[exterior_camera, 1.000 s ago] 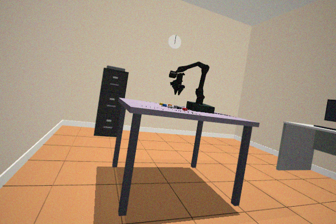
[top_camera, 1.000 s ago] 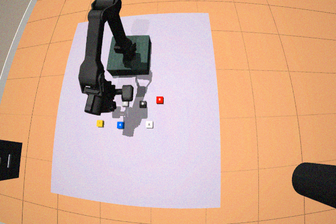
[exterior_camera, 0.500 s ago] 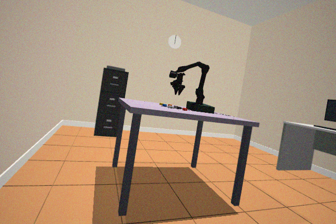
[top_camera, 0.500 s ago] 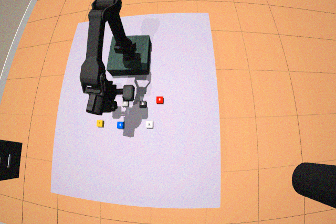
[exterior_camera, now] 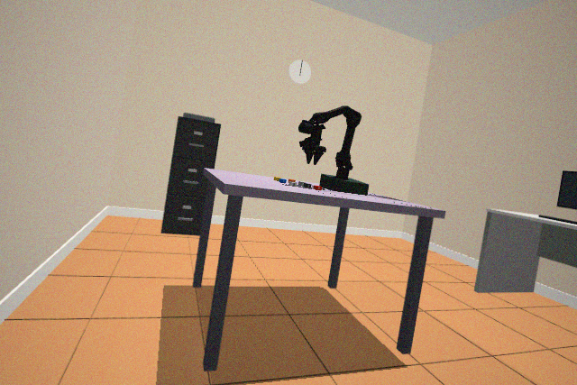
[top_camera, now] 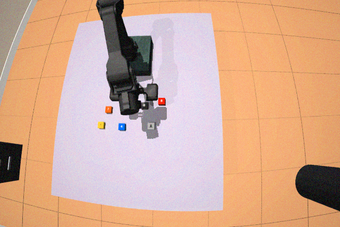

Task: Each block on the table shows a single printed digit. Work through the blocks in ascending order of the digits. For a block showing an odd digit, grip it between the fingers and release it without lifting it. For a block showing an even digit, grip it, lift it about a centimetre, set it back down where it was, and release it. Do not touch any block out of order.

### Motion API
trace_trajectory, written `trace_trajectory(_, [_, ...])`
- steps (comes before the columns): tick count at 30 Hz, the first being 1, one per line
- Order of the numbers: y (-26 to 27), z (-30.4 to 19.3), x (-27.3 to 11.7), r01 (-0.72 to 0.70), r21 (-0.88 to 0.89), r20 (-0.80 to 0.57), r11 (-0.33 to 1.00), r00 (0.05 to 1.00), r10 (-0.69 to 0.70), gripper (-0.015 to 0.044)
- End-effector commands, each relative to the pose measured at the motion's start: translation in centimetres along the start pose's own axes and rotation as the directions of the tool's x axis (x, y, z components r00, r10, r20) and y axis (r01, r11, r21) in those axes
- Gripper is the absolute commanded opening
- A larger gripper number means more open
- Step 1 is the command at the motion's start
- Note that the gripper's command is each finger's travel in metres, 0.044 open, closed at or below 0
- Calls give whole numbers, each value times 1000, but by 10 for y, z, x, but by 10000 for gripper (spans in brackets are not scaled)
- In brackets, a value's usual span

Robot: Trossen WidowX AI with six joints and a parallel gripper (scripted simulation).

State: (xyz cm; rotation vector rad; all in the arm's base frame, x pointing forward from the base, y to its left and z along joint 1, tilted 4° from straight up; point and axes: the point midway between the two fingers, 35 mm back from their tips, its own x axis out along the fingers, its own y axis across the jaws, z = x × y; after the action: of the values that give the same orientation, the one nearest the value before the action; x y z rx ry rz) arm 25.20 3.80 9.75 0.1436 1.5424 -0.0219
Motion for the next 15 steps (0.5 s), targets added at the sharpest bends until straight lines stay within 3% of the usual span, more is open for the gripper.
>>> trace_trajectory(1, [4, -1, 0, -3, 7, -1, 1000, 1000, 3, 400])
trace_trajectory(15, [6, -1, 0, -3, 7, -1, 1000, 1000, 4, 400])
